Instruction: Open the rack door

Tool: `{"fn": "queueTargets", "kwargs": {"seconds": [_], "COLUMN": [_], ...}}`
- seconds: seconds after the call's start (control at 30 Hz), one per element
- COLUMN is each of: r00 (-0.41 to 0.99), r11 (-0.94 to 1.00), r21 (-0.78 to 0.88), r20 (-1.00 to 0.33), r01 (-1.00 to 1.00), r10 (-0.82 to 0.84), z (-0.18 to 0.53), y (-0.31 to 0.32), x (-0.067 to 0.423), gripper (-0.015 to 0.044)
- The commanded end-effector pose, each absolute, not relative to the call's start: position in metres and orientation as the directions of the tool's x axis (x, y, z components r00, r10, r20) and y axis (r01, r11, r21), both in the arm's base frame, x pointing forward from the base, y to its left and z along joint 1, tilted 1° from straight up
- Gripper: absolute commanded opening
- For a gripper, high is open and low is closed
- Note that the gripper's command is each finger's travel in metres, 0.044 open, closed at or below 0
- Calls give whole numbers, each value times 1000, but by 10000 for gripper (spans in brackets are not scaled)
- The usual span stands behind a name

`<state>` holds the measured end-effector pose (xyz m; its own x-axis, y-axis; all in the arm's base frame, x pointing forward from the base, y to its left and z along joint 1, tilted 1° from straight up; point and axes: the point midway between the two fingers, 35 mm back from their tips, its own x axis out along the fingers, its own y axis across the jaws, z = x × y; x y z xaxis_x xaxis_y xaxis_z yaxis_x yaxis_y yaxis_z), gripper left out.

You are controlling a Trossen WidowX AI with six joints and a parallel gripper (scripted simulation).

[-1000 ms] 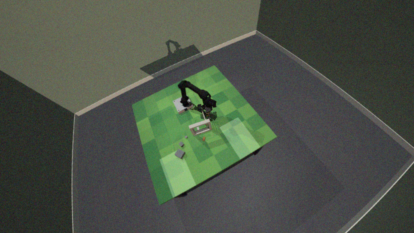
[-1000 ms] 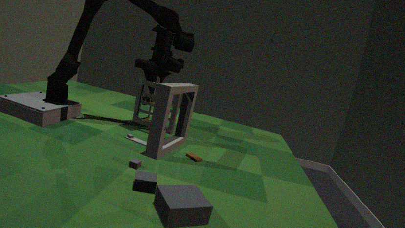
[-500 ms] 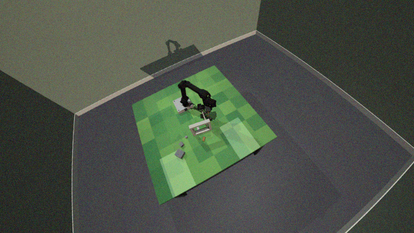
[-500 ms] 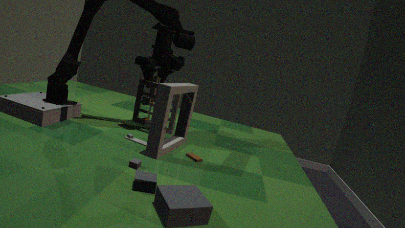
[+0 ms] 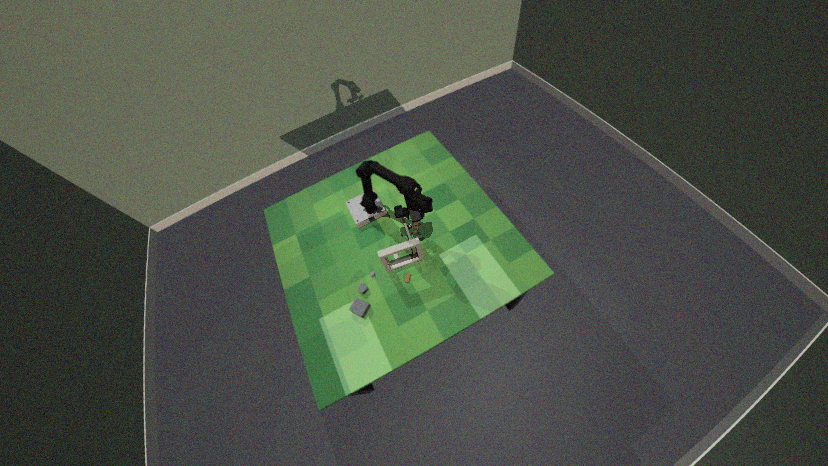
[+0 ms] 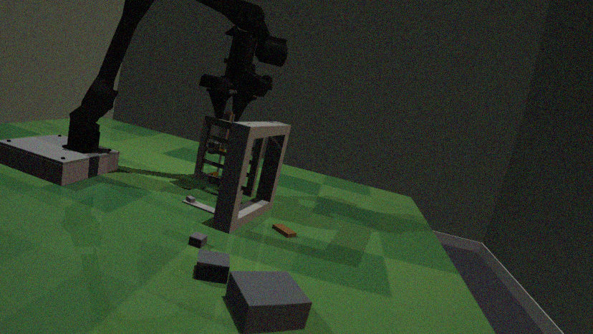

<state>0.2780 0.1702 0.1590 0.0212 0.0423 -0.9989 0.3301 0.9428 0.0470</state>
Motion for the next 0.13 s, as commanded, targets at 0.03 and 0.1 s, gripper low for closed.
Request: {"fn": "queueTargets", "kwargs": {"seconds": [0.03,0.1], "r00": [21,21], "r11": [942,942], "r21": [44,44], "r20": [-999,-999], "r01": [333,333], "r10": [39,39], "z": [165,167], "y": [170,170], "x": [279,279], "gripper": [299,299]}}
